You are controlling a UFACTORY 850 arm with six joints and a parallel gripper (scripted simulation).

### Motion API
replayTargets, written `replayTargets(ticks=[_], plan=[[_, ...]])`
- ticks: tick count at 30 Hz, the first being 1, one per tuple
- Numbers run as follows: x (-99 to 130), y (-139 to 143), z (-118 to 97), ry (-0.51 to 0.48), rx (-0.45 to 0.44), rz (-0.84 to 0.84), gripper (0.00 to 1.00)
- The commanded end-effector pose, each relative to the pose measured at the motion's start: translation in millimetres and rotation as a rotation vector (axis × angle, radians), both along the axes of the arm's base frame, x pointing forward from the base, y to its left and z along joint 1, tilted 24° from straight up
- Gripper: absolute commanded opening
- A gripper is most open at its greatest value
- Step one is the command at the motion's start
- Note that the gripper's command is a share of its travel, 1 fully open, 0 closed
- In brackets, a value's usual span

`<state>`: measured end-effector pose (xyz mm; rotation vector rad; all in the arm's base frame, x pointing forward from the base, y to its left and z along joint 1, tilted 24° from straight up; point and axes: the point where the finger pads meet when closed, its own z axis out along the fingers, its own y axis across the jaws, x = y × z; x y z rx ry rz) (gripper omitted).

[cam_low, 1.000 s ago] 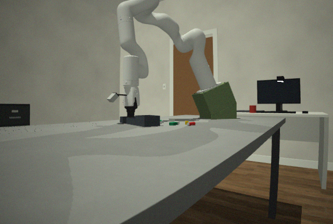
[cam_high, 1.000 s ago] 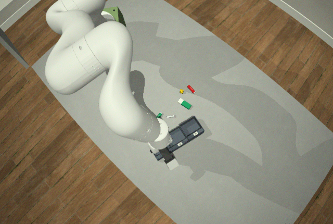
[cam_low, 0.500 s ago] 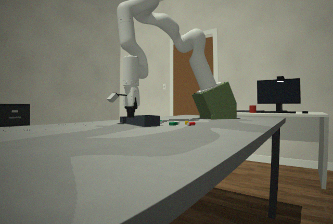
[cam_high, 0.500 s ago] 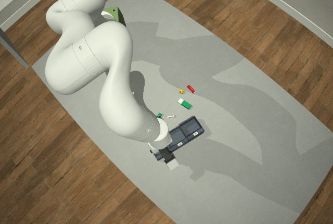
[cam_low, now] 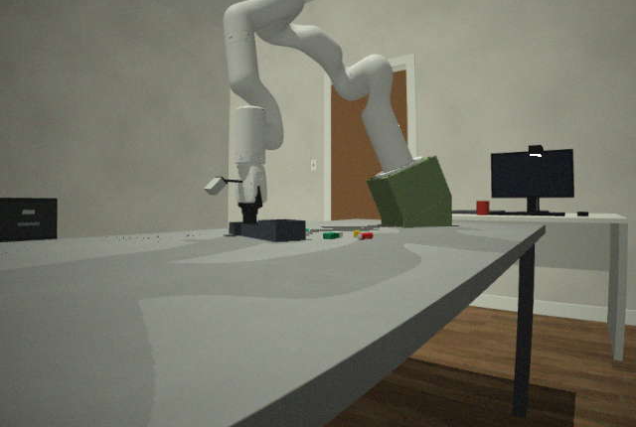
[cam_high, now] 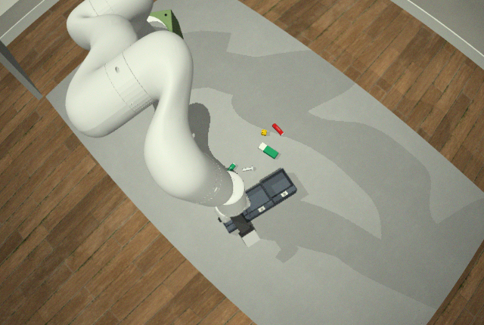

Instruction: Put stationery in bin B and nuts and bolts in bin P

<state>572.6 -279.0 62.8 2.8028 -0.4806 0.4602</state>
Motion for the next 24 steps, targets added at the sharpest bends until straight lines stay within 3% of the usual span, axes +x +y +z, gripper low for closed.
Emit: replayTargets(ticks=[1,24], plan=[[0.6,-0.1,0.8,-0.001,-0.001,0.000,0.07],[-3.4,4.4,14.1,-0.001,-0.001,0.000,0.07]])
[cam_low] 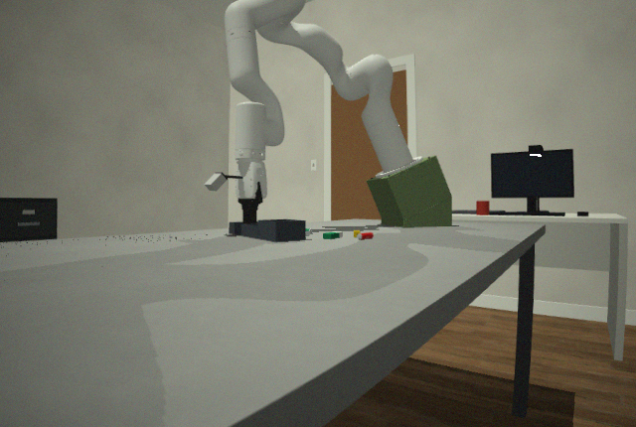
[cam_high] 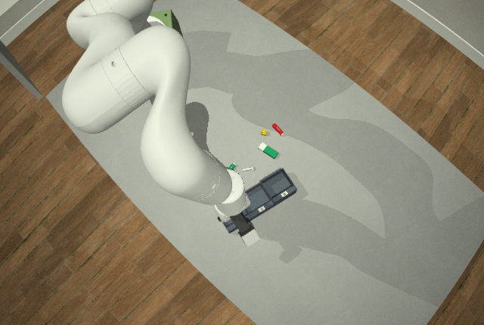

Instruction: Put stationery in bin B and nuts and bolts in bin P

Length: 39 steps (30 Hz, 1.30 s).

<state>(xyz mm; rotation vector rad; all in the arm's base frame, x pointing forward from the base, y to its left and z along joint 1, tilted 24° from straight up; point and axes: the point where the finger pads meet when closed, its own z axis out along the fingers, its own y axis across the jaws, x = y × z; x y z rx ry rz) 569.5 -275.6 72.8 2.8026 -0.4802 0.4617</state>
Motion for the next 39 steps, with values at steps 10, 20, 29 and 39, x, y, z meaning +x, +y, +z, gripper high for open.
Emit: replayTargets(ticks=[10,20,29,39], plan=[[-3.8,5.0,16.3,0.000,0.000,0.000,0.07],[-12.0,14.5,45.1,-0.001,0.000,0.000,0.07],[-5.7,27.9,42.5,-0.001,0.000,0.000,0.07],[15.4,72.4,33.8,-0.001,0.000,0.000,0.07]])
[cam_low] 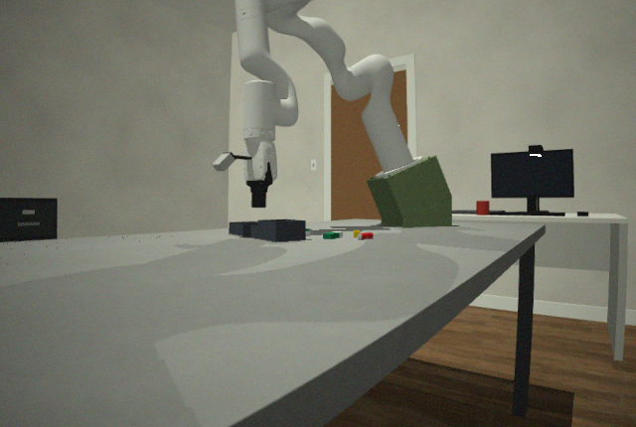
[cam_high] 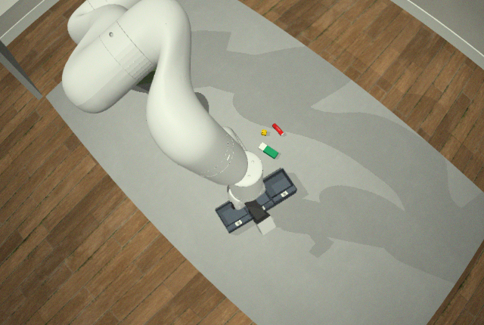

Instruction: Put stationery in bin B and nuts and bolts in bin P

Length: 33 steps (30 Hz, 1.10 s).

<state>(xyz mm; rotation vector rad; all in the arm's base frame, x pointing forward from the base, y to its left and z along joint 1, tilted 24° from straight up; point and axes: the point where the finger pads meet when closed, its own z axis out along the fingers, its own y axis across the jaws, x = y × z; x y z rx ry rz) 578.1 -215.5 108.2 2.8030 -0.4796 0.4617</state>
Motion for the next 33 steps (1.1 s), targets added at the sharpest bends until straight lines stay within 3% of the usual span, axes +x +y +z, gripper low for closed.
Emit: replayTargets(ticks=[1,8,33], plan=[[9.0,16.8,-2.5,-0.001,0.000,-0.001,0.07],[14.9,29.3,-4.9,-0.001,0.000,-0.001,0.07],[30.6,11.3,-59.3,0.000,0.000,-0.001,0.07]])
